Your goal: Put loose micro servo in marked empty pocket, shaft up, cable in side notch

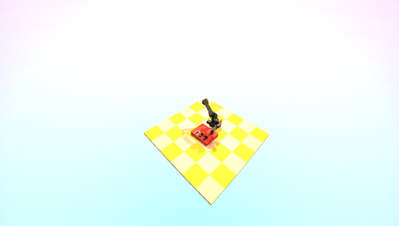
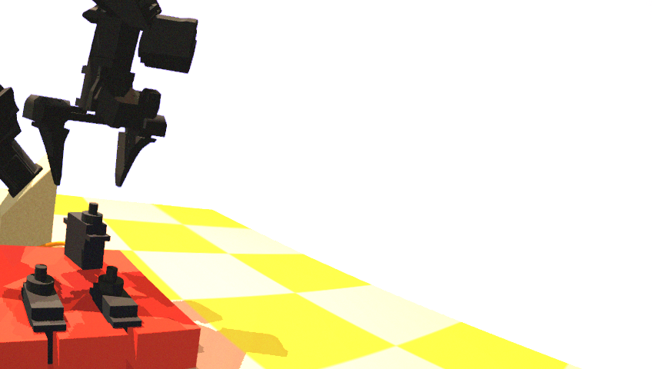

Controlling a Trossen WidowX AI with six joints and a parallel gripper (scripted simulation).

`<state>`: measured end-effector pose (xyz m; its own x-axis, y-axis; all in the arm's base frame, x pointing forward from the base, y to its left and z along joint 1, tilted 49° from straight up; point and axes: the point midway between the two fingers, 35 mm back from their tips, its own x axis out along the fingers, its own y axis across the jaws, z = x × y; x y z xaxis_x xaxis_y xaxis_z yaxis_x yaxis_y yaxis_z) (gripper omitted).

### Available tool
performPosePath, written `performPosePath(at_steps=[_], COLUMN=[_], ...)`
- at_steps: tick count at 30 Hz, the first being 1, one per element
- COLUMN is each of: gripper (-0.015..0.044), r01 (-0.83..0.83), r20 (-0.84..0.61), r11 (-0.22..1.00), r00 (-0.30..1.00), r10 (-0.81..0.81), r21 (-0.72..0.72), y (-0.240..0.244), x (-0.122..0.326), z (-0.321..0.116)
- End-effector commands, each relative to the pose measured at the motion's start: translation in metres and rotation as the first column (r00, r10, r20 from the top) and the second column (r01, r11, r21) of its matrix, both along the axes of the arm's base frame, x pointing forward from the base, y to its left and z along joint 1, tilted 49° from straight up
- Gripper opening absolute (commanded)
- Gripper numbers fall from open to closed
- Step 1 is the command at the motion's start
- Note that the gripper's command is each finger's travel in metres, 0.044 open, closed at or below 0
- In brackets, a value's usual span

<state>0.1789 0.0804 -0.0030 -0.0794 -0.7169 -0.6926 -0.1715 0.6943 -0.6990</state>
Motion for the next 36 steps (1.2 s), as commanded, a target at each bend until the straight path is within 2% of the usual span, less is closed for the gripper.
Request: performPosePath(at_steps=[1, 30, 36], gripper=[0.0440, 0.0440, 0.0282], r01=[-0.013, -0.013, -0.013], r20=[0.004, 0.005, 0.005], r11=[0.999, 0.999, 0.999], r00=[1.000, 1.000, 1.000], r10=[0.013, 0.013, 0.013], r21=[-0.034, -0.035, -0.035], y=[-0.004, -0.038, -0.038], x=[-0.003, -0.006, -0.006], z=[0.000, -0.031, -0.031])
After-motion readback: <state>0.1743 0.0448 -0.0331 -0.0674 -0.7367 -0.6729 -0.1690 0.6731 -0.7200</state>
